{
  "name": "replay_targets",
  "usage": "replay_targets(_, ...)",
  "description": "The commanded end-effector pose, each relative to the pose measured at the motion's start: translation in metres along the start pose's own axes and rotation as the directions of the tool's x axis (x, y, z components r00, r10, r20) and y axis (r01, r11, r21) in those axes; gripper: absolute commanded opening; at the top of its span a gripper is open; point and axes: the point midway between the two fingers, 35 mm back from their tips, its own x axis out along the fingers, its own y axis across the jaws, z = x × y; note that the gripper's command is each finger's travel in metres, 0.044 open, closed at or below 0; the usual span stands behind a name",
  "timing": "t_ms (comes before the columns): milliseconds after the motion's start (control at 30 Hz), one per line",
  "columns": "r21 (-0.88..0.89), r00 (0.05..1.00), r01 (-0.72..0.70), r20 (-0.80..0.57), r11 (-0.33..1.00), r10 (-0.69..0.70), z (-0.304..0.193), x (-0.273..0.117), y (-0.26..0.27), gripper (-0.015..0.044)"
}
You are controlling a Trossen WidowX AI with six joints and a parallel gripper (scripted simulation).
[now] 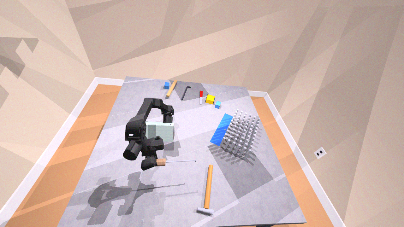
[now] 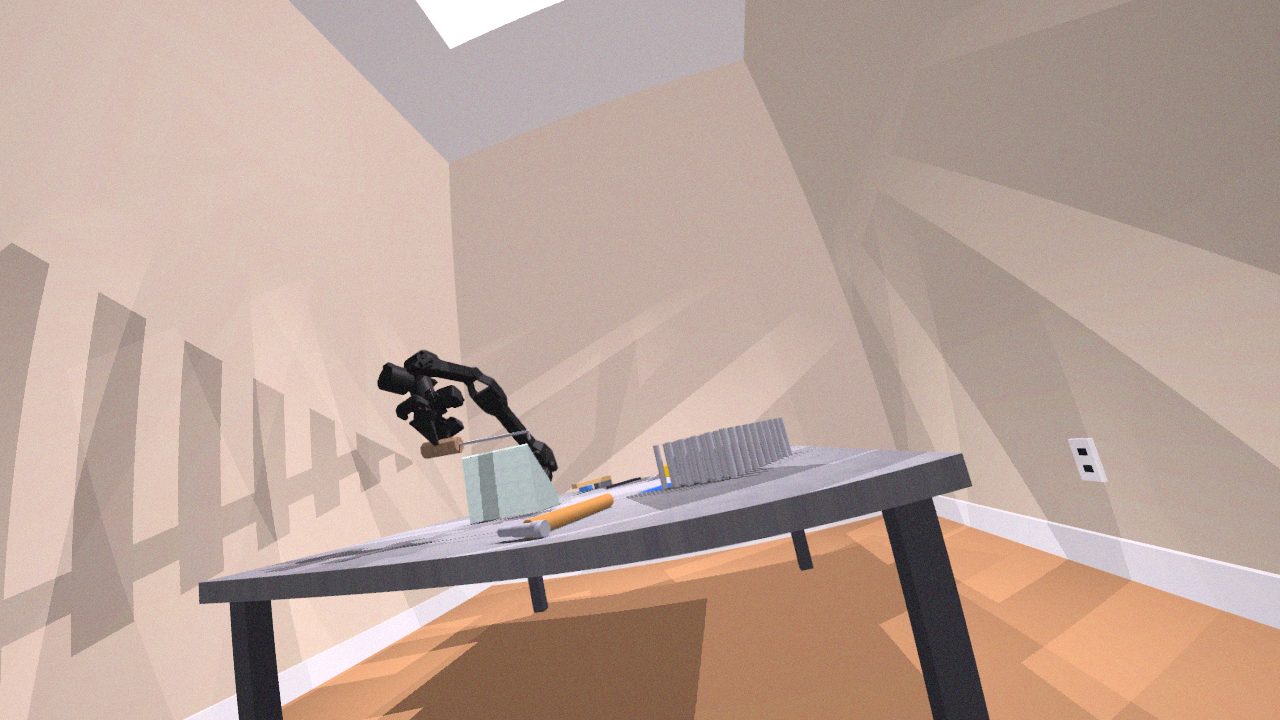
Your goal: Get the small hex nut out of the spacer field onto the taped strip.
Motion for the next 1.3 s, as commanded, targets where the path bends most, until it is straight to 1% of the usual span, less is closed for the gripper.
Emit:
replay_targets(0, -0.029, 1.0, 0.003, 0.02, 1.0, -0.002, -0.013, 0.004, -0.001, 0.0)
replay_targets(1267, -0.029, 1.0, 0.003, 0.02, 1.0, -0.003, -0.026, 0.025, 0.0, 0.0)
